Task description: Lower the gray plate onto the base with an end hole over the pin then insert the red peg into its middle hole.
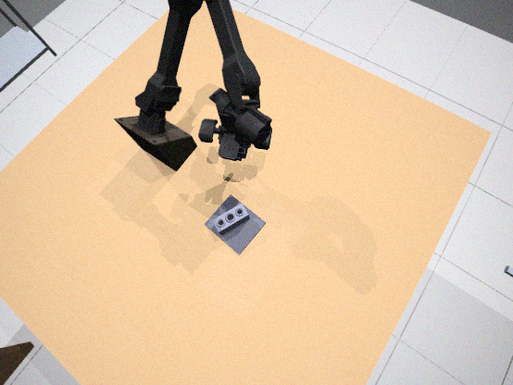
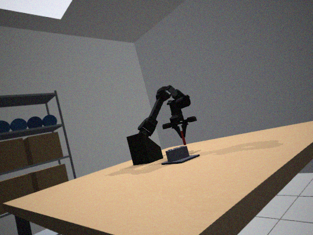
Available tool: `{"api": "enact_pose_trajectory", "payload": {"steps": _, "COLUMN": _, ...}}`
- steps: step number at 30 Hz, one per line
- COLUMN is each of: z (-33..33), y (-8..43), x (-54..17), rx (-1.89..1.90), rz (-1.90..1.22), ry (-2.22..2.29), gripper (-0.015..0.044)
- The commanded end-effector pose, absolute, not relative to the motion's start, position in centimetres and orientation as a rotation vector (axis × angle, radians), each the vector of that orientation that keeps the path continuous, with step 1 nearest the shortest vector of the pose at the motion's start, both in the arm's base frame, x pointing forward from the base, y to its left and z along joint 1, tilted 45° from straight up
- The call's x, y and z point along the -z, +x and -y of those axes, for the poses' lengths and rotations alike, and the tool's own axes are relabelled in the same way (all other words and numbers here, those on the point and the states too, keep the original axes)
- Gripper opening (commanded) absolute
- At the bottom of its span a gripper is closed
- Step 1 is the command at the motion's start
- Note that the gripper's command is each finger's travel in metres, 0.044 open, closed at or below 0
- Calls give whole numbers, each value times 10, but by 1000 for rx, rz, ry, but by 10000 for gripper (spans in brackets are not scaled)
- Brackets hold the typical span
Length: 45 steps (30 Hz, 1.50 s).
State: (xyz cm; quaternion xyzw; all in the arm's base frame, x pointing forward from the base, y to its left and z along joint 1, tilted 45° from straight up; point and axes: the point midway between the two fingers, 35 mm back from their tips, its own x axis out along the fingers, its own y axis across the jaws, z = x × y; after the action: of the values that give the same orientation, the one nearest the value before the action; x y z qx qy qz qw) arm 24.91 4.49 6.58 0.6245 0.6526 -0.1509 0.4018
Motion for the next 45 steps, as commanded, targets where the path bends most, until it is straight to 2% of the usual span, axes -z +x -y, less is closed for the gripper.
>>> {"api": "enact_pose_trajectory", "payload": {"steps": 1, "z": -33, "y": 249, "x": -77, "rx": 378, "rz": -1642, "ry": 1570, "gripper": 0}}
{"api": "enact_pose_trajectory", "payload": {"steps": 7, "z": -20, "y": 247, "x": -90, "rx": 376, "rz": -1644, "ry": 1572, "gripper": 0}}
{"api": "enact_pose_trajectory", "payload": {"steps": 45, "z": 47, "y": 304, "x": -29, "rx": 387, "rz": -1637, "ry": 1570, "gripper": 0}}
